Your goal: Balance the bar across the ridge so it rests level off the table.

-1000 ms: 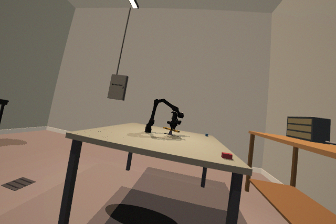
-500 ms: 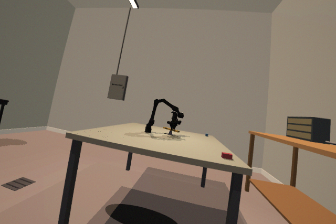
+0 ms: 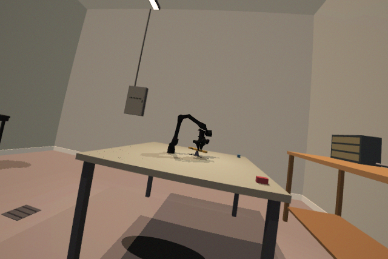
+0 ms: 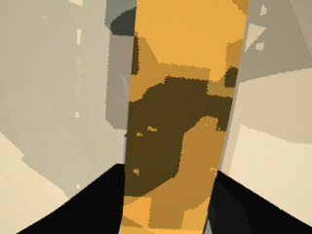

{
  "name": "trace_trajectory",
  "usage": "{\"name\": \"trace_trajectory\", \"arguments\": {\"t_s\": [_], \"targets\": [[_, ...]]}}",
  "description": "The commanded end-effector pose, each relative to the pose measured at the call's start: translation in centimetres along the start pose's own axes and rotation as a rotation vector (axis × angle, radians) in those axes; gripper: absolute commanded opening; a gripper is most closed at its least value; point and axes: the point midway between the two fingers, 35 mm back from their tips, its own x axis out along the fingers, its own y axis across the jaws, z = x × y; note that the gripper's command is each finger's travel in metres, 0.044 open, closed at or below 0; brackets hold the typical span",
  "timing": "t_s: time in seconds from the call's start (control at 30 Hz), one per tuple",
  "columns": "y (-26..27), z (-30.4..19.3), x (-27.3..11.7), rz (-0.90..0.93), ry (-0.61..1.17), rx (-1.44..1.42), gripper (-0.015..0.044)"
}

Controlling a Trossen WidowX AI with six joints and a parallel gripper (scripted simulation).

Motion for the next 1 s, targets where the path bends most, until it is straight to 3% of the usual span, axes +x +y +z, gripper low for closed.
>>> {"name": "trace_trajectory", "arguments": {"t_s": [0.0,0.7,0.9,0.97], "targets": [[0.00,0.00,0.00,0.000,0.000,0.000,0.0000],[0.00,0.00,0.00,0.000,0.000,0.000,0.0000],[0.00,0.00,0.00,0.000,0.000,0.000,0.0157],[0.00,0.00,0.00,0.000,0.000,0.000,0.0167]]}}
